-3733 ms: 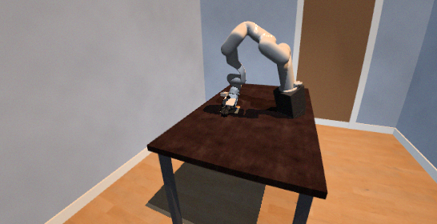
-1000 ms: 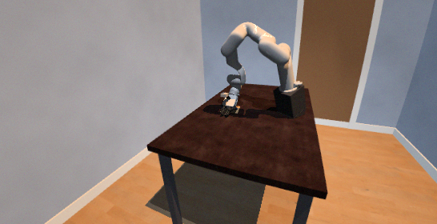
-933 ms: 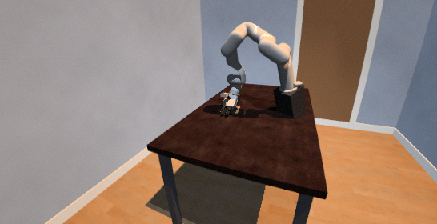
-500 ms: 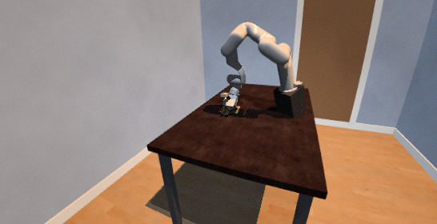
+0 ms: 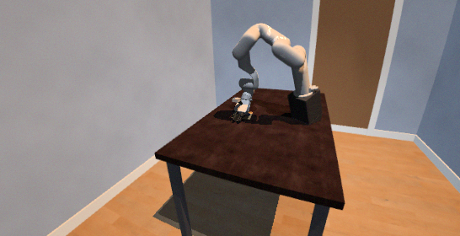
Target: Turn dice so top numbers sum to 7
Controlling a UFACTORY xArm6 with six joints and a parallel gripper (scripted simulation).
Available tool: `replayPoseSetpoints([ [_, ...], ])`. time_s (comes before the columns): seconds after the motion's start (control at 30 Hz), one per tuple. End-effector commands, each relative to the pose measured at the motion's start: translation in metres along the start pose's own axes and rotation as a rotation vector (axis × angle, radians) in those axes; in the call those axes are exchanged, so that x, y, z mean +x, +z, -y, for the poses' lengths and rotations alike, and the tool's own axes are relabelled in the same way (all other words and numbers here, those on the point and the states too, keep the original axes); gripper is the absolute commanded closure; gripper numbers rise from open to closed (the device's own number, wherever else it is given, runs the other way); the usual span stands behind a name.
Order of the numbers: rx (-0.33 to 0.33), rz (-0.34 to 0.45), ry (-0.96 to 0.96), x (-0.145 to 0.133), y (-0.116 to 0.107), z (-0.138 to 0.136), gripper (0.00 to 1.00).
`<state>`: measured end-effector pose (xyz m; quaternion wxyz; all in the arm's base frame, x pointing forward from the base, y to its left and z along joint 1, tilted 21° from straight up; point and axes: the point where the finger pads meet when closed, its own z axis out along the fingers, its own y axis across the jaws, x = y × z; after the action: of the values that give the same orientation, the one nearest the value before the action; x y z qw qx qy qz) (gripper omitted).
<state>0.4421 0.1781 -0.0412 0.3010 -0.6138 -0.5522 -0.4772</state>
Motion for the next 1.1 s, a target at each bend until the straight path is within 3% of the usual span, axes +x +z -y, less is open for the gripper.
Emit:
replayPoseSetpoints([
  [0.0,-0.002,0.0,-0.002,0.001,-0.005,-0.001,0.69],
  [0.5,-0.002,0.0,-0.002,0.001,-0.047,-0.001,0.69],
  [0.87,-0.002,0.0,-0.002,0.002,-0.051,-0.001,0.69],
  [1.07,-0.002,0.0,-0.002,0.017,-0.063,-0.001,0.69],
])
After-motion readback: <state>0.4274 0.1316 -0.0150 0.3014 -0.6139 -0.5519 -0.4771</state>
